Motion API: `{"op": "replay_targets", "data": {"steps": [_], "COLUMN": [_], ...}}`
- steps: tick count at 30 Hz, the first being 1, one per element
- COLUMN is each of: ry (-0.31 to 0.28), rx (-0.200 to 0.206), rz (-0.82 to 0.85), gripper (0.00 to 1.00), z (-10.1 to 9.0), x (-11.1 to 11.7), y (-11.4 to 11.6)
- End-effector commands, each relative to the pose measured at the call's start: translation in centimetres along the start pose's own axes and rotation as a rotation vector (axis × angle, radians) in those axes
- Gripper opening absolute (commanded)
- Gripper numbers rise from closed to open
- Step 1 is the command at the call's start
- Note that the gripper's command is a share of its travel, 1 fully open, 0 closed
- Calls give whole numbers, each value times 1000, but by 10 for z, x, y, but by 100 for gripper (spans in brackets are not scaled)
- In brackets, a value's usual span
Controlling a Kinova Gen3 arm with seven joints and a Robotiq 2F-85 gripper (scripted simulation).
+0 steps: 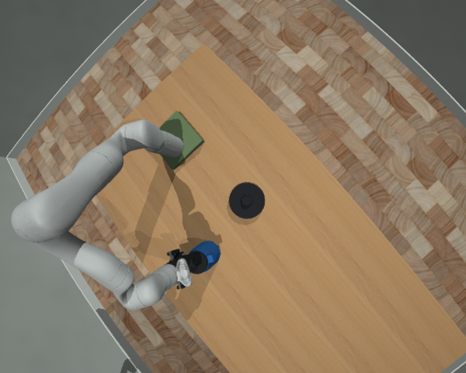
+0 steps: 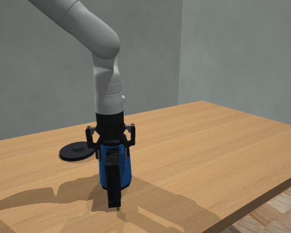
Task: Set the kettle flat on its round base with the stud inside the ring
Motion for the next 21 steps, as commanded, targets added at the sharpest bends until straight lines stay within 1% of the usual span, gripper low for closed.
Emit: {"op": "replay_targets", "data": {"steps": [1, 18, 19, 21], "ry": [0, 0, 0, 0], "rx": [-2, -2, -2, -2], "rz": [0, 0, 0, 0], "gripper": [80, 80, 0, 0], "z": [-1, -1, -1, -1], "x": [0, 0, 0, 0], "y": [0, 0, 0, 0]}}
Point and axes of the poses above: the point where the finger pads meet when closed, its own z axis out along the fingers, its own y axis across the jaws, x = y × z, the point moved 6 cm from there along -z, back along the fingers, and after that the axes turned 10 degrees about z, right-handed, at the moved point
